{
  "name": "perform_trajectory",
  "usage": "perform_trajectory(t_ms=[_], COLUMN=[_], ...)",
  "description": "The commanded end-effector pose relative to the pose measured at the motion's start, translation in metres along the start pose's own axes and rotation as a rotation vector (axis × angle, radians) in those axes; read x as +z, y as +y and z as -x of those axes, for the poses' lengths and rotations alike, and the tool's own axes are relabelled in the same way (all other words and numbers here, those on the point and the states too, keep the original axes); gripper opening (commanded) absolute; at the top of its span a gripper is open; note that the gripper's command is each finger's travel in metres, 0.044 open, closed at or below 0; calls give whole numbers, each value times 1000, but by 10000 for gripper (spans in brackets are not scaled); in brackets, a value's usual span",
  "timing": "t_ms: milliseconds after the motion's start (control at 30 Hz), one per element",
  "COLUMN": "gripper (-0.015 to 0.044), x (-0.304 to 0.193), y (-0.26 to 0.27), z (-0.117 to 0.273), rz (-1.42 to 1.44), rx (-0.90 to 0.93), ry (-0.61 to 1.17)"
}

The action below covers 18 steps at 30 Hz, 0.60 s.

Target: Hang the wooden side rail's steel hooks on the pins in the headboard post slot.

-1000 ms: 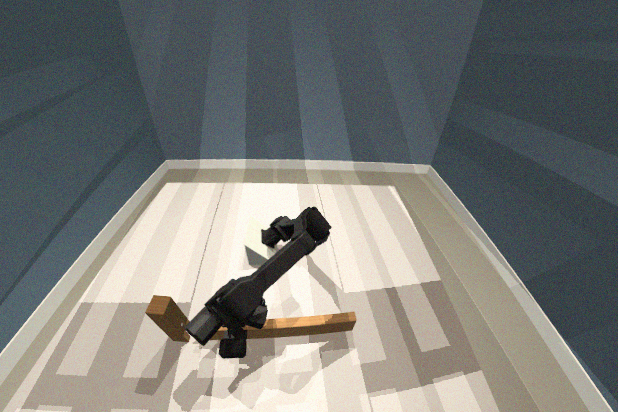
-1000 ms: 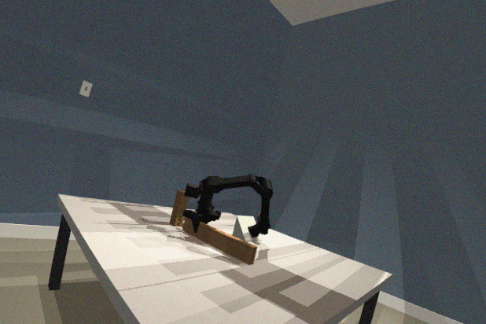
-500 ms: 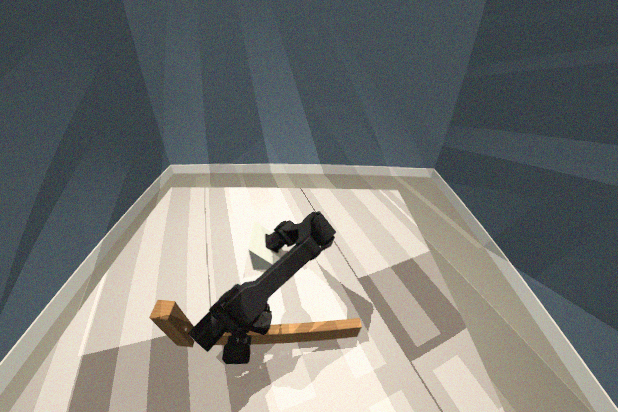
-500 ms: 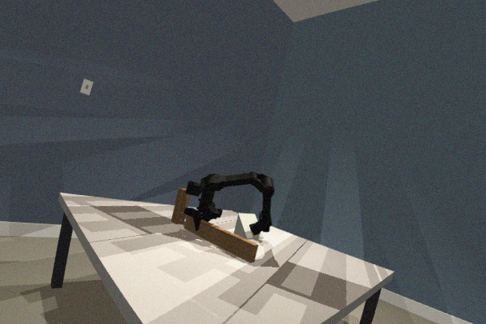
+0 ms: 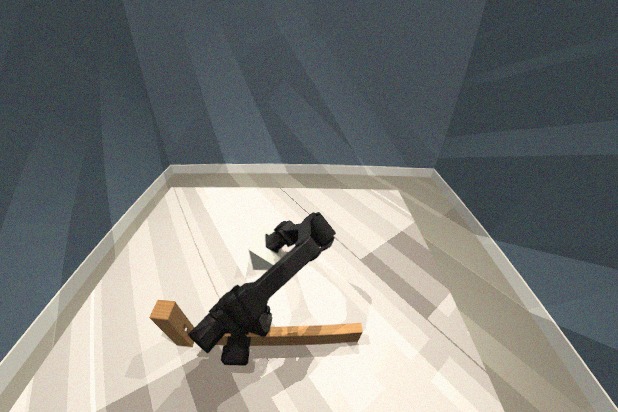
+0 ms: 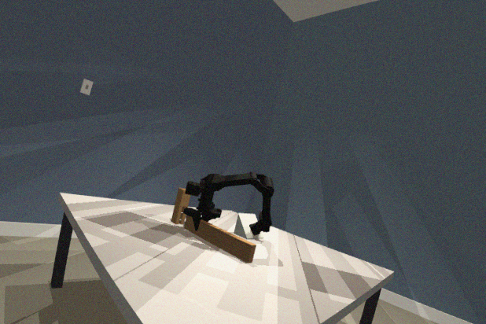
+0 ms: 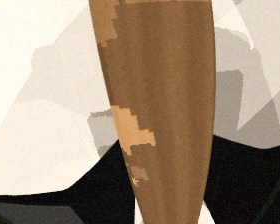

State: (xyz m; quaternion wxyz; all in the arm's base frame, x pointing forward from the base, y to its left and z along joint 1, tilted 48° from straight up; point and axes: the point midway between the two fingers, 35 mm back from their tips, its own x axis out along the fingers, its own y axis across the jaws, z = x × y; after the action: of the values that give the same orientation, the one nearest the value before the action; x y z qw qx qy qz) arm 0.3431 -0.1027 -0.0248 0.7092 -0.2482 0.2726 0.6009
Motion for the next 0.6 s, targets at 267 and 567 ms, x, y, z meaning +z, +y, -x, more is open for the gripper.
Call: perform_trajectory(t_ms=[267, 567], gripper=[0, 0], x=[0, 0], y=[1, 1], z=[1, 3], rz=[-39, -39], rx=[-3, -3], ry=[-3, -3])
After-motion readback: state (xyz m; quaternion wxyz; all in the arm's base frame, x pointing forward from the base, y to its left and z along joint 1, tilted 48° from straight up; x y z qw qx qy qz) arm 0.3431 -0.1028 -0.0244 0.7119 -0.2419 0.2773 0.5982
